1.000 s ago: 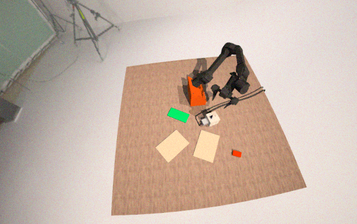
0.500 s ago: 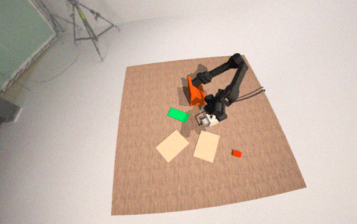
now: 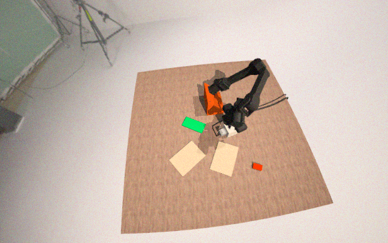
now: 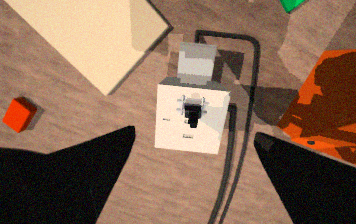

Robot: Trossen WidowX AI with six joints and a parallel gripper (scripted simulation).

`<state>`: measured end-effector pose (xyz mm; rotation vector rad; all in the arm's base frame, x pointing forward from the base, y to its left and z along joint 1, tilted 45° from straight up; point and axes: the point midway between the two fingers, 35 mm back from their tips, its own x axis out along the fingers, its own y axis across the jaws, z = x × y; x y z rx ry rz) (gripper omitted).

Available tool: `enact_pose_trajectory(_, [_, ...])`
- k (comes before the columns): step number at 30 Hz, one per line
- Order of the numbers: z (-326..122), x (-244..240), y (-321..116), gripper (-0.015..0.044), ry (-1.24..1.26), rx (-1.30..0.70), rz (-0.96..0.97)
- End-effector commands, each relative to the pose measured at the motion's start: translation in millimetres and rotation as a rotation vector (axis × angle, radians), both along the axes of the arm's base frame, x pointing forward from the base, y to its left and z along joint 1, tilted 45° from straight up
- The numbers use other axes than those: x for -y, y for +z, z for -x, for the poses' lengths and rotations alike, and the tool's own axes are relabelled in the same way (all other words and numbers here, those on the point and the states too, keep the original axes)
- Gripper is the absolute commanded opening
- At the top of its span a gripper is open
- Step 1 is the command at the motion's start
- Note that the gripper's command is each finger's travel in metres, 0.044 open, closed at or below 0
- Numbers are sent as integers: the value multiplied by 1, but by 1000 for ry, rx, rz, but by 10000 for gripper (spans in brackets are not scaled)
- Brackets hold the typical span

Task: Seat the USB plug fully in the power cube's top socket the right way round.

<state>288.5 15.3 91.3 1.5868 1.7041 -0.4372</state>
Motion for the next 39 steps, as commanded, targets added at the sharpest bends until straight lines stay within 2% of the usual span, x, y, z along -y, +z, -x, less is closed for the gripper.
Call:
enact_pose_trajectory(1, [0,-4,-4,440,-3,-7,-7])
enact_pose_trajectory(24, [-1,-17,-17,440,-3,-6,-8])
enact_pose_trajectory(39, [-1,-16,-16,46,1,-2,-2])
